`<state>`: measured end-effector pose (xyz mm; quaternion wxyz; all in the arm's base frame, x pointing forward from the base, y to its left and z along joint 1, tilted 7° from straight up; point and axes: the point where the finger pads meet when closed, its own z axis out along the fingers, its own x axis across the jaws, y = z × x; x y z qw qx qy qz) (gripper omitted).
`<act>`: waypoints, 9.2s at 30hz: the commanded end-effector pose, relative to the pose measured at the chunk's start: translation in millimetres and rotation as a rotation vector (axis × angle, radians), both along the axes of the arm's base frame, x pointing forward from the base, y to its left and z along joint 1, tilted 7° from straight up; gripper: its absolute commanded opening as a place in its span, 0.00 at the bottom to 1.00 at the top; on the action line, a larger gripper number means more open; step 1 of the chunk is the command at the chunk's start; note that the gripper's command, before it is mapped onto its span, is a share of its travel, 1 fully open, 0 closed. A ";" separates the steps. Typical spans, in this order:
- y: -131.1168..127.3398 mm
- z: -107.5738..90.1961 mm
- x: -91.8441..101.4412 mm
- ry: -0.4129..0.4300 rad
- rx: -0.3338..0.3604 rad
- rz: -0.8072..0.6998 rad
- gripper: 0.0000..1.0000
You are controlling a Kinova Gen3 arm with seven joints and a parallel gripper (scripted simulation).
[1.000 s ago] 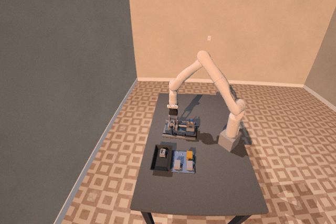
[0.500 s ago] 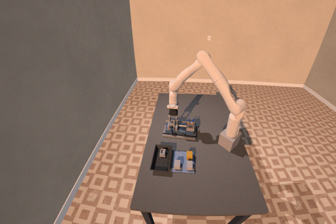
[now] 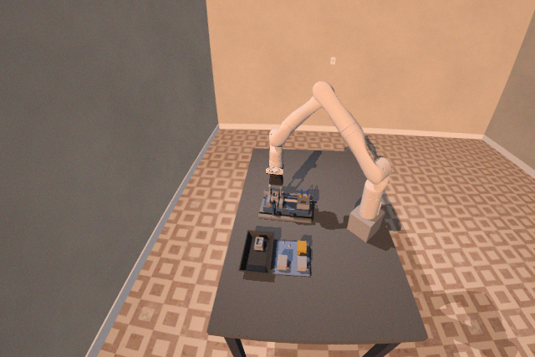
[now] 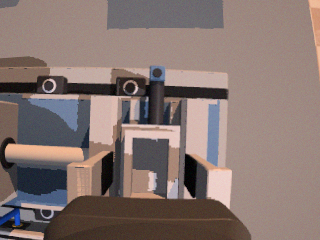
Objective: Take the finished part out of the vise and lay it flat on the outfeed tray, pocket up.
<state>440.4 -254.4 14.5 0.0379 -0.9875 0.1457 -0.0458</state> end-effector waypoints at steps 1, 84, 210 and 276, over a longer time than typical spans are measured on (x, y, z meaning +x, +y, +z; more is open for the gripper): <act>1.2 -3.4 -0.7 0.003 -0.001 -0.001 1.00; 1.5 -7.0 -0.9 0.004 -0.001 -0.001 0.00; 71.1 48.3 55.1 0.004 -0.009 0.015 0.00; 363.9 78.4 138.8 -0.010 -0.004 0.061 0.00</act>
